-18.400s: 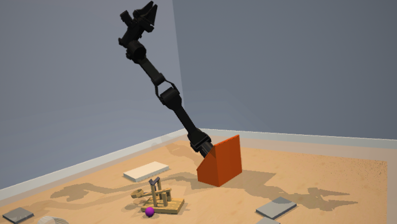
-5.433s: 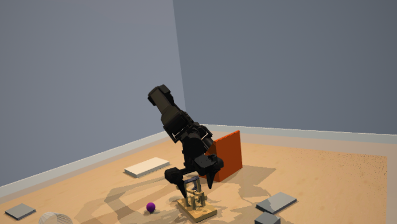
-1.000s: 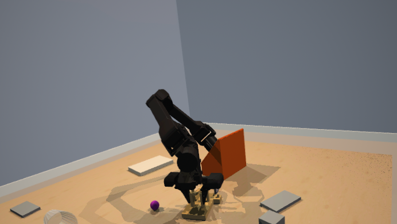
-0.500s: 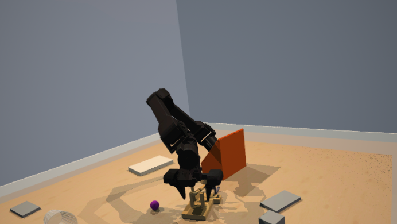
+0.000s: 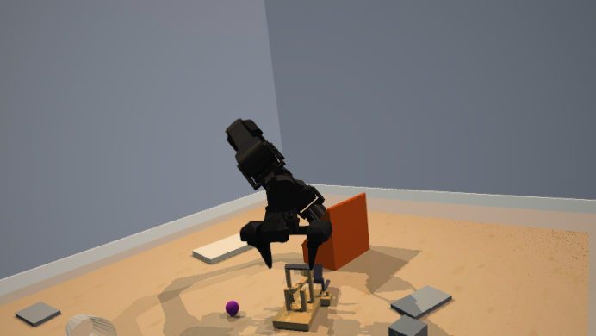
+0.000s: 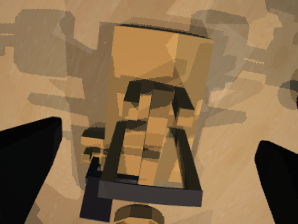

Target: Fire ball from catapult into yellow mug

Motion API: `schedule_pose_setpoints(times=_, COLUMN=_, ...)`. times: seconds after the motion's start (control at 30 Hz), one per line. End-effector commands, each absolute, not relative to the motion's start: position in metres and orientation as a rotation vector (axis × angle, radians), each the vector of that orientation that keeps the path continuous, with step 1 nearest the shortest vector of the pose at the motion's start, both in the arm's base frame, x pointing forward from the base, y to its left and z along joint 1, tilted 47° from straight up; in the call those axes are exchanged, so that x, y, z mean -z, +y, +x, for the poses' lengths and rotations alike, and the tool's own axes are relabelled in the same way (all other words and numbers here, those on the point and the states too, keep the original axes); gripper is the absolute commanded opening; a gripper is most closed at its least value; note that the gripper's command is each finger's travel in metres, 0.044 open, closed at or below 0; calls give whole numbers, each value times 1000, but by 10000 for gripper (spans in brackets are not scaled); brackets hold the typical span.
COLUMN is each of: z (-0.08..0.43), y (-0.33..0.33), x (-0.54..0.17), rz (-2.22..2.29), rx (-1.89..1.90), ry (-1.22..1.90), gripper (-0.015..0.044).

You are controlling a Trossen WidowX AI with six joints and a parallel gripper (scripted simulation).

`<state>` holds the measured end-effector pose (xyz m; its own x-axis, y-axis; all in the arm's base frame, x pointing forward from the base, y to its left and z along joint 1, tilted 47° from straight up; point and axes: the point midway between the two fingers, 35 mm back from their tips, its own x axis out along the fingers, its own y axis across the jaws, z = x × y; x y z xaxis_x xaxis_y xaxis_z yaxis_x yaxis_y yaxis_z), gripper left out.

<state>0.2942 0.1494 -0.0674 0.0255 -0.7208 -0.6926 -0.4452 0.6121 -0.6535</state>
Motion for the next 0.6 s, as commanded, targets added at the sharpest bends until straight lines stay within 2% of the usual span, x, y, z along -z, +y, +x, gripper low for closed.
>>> schedule_pose_setpoints(times=0.0, z=292, y=155, x=61, rz=-989, rx=281, ry=1600, gripper=440)
schedule_pose_setpoints(times=0.2, z=294, y=122, x=91, rz=-990, rx=282, ry=1600, gripper=440)
schedule_pose_setpoints(times=0.57, z=294, y=115, x=98, rz=-990, rx=282, ry=1599, gripper=440)
